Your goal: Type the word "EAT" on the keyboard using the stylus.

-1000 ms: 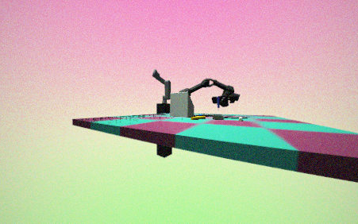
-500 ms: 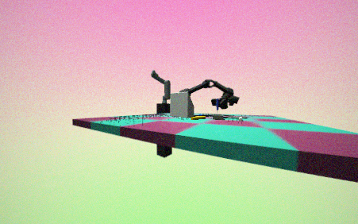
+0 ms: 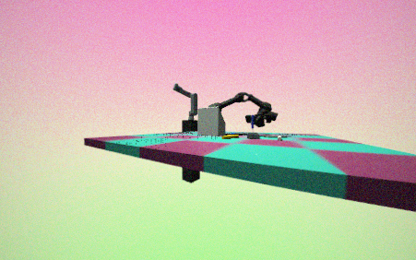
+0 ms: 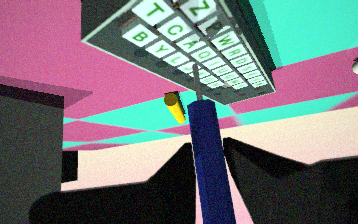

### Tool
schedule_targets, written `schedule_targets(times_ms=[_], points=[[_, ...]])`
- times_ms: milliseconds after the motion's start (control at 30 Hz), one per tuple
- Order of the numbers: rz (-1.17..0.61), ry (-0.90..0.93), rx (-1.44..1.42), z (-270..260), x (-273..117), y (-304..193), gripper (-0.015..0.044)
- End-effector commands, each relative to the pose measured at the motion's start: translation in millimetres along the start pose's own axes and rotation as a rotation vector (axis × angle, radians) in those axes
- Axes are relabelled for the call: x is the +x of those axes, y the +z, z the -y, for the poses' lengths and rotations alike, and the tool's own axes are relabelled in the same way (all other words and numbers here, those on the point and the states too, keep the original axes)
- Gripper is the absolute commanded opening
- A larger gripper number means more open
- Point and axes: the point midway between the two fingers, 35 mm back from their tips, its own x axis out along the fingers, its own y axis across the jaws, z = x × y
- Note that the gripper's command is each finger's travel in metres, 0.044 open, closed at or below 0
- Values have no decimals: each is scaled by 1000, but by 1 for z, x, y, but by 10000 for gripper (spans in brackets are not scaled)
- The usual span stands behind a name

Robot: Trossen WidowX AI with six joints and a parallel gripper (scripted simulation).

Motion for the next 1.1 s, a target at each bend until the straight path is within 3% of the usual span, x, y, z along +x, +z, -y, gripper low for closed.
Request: schedule_targets(times_ms=[0,1067], points=[[5,1,4,-1,0,2,81],[6,1,4,-1,6,12,81]])
